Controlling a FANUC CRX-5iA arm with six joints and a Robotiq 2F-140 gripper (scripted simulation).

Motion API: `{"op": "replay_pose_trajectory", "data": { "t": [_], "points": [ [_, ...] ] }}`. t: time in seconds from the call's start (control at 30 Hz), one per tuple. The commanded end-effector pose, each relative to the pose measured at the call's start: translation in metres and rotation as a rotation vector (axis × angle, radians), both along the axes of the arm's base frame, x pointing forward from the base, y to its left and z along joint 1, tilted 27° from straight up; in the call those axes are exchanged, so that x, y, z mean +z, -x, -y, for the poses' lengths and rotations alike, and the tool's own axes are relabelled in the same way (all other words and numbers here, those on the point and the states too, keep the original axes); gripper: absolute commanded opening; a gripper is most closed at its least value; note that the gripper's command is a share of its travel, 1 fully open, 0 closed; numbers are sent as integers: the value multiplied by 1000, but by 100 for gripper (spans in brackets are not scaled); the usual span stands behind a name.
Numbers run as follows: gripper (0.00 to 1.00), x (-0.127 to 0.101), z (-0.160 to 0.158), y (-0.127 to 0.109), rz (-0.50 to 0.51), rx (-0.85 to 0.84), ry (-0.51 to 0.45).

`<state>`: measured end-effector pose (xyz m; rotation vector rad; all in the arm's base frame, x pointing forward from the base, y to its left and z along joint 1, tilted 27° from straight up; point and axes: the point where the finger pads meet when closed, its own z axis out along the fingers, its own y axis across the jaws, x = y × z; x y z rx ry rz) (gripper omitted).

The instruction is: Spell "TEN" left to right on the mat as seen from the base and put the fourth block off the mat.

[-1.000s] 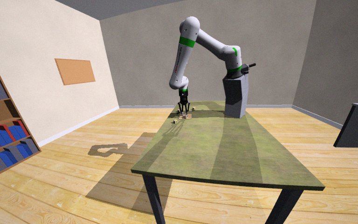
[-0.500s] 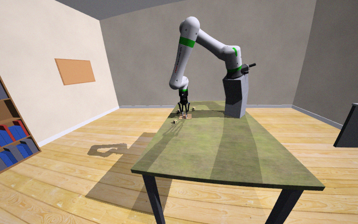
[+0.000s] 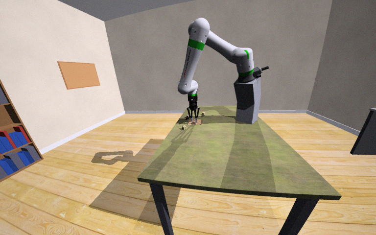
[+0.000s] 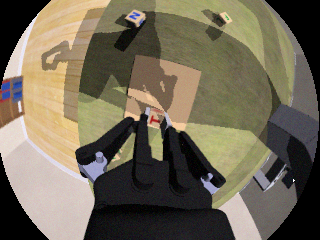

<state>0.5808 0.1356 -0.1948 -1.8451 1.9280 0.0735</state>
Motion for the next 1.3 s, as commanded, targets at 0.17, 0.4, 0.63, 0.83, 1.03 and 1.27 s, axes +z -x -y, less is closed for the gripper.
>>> {"op": "replay_pose_trajectory", "data": {
  "t": [0.17,0.4,0.63,0.83,1.03,1.27],
  "points": [
    [16,0,0,0,0,0,0],
    [16,0,0,0,0,0,0],
    [16,0,0,0,0,0,0],
    [16,0,0,0,0,0,0],
    [16,0,0,0,0,0,0],
    [18,0,0,0,0,0,0]
  ]
}}
